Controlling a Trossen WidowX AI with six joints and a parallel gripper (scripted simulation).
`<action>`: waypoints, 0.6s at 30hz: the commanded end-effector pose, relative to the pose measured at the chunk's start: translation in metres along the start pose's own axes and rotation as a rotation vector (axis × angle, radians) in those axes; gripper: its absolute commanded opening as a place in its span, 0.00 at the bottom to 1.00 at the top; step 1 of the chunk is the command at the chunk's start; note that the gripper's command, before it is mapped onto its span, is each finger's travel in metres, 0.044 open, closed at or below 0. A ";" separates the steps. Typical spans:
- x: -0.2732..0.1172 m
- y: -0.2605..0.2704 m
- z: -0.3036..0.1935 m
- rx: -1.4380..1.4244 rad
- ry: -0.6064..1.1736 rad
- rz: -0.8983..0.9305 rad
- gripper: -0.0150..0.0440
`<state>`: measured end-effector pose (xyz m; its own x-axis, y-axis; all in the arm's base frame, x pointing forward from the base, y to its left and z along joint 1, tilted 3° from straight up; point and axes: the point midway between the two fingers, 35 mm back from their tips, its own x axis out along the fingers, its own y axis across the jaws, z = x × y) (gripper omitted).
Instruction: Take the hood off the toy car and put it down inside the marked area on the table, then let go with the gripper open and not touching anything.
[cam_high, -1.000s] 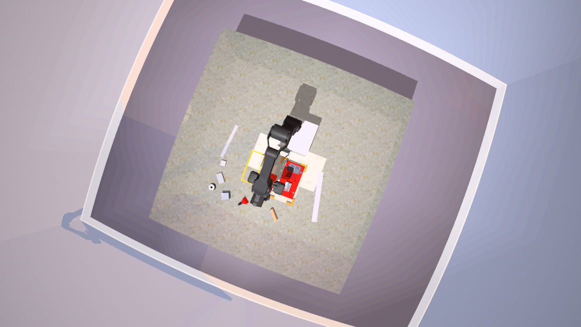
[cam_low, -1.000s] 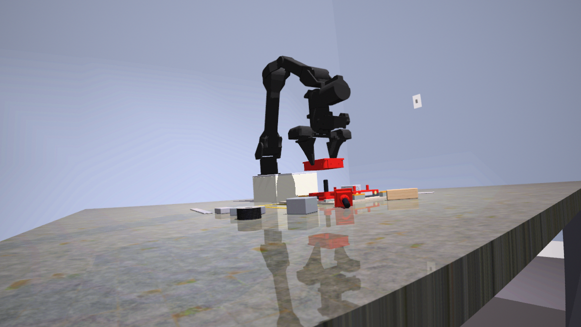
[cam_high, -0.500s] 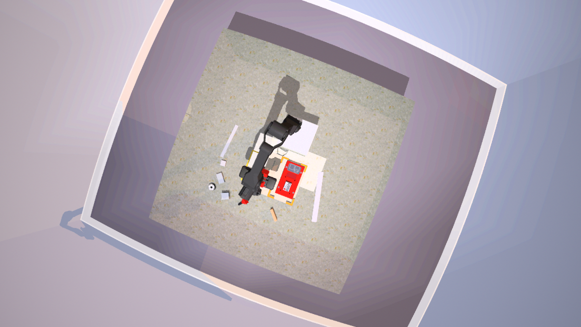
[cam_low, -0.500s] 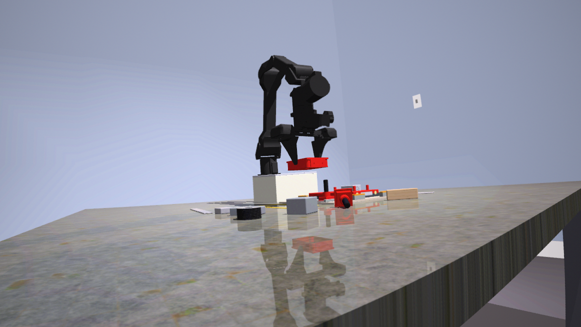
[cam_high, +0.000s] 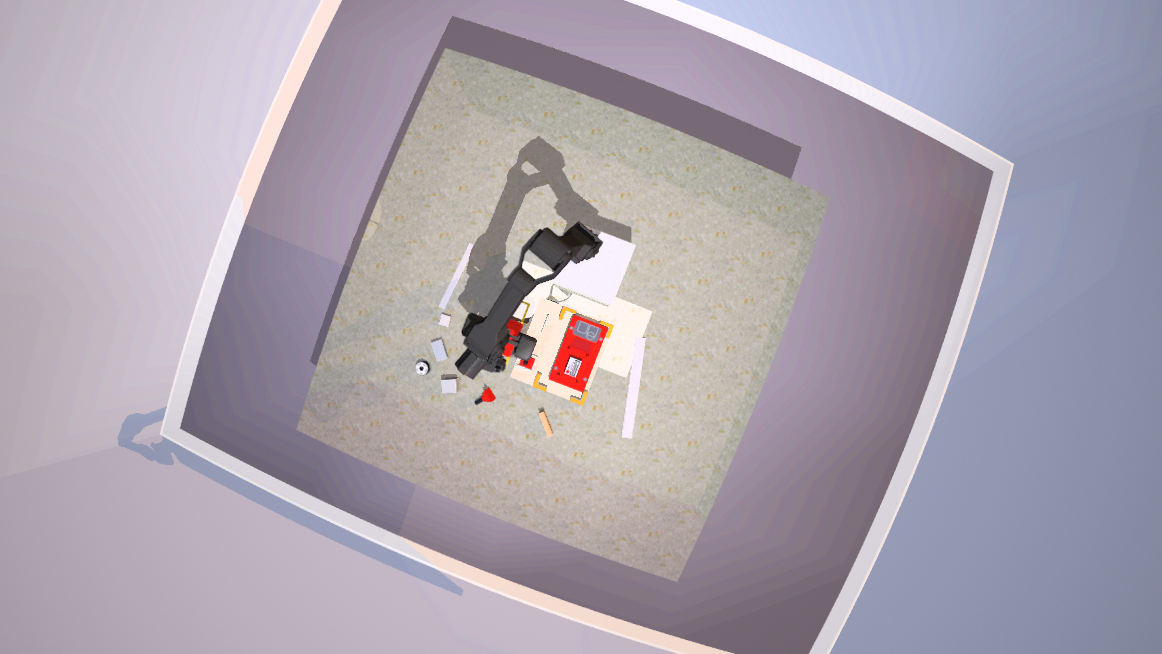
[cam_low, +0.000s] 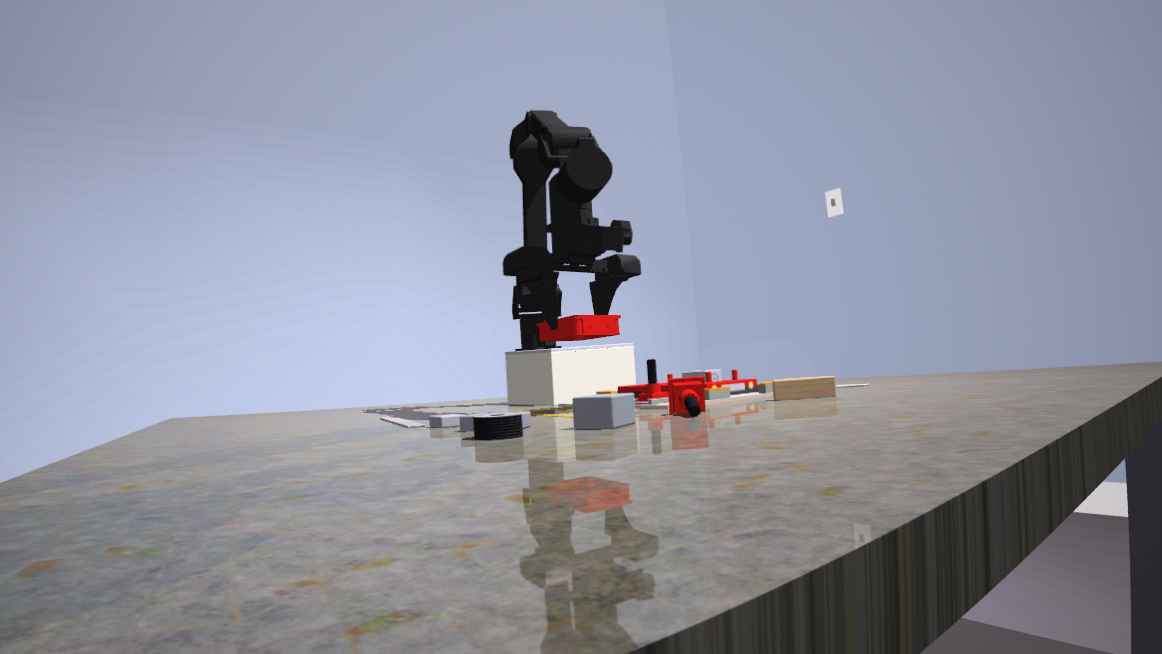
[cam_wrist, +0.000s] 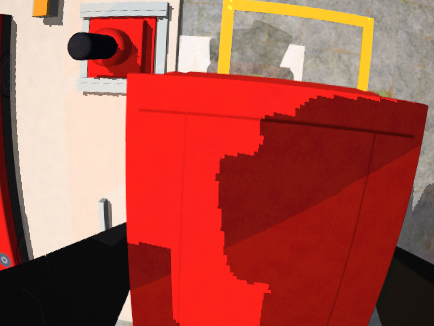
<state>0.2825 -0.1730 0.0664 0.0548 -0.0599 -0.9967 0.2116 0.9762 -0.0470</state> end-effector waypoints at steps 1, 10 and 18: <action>-0.001 -0.011 -0.005 -0.007 -0.002 -0.003 0.25; -0.001 -0.021 -0.010 -0.009 -0.001 -0.006 0.25; 0.004 -0.022 -0.009 -0.009 -0.001 -0.007 0.25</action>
<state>0.2692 -0.1920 0.0649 0.0560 -0.0657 -0.9963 0.2091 0.9765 -0.0526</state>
